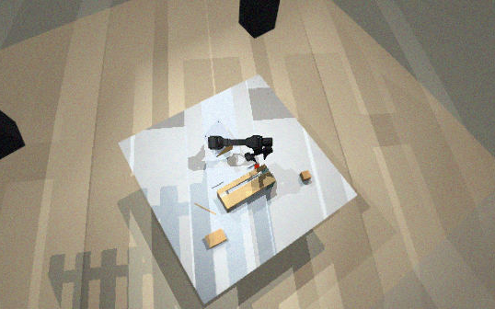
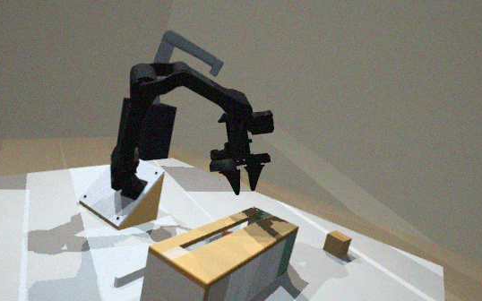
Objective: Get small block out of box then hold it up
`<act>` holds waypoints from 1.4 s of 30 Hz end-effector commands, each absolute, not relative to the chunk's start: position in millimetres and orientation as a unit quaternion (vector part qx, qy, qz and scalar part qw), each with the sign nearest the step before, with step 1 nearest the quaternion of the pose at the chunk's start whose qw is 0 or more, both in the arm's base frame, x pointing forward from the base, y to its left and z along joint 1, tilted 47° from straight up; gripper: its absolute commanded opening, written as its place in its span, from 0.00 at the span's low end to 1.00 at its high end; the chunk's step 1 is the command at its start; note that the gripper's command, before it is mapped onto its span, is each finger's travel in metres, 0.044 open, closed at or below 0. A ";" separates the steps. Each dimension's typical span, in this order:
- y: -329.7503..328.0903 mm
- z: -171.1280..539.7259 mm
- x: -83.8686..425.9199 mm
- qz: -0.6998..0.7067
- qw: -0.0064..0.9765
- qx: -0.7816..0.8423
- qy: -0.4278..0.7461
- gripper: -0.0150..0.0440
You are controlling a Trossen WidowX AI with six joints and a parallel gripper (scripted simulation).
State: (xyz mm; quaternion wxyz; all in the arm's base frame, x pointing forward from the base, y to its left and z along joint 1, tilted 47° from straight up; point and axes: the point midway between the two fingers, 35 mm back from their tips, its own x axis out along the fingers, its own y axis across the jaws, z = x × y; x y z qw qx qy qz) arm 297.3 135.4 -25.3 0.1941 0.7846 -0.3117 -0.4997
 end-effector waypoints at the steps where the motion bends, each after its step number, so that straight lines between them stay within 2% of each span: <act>1: 133.5 -29.5 292.2 -0.519 0.289 0.760 -0.263 0.74; 9: 132.1 -31.2 292.3 -0.519 0.289 0.760 -0.263 0.74; 17: 66.9 -92.8 280.3 -0.519 0.290 0.760 -0.264 0.74; 42: 44.6 -117.9 280.8 -0.520 0.288 0.759 -0.265 0.74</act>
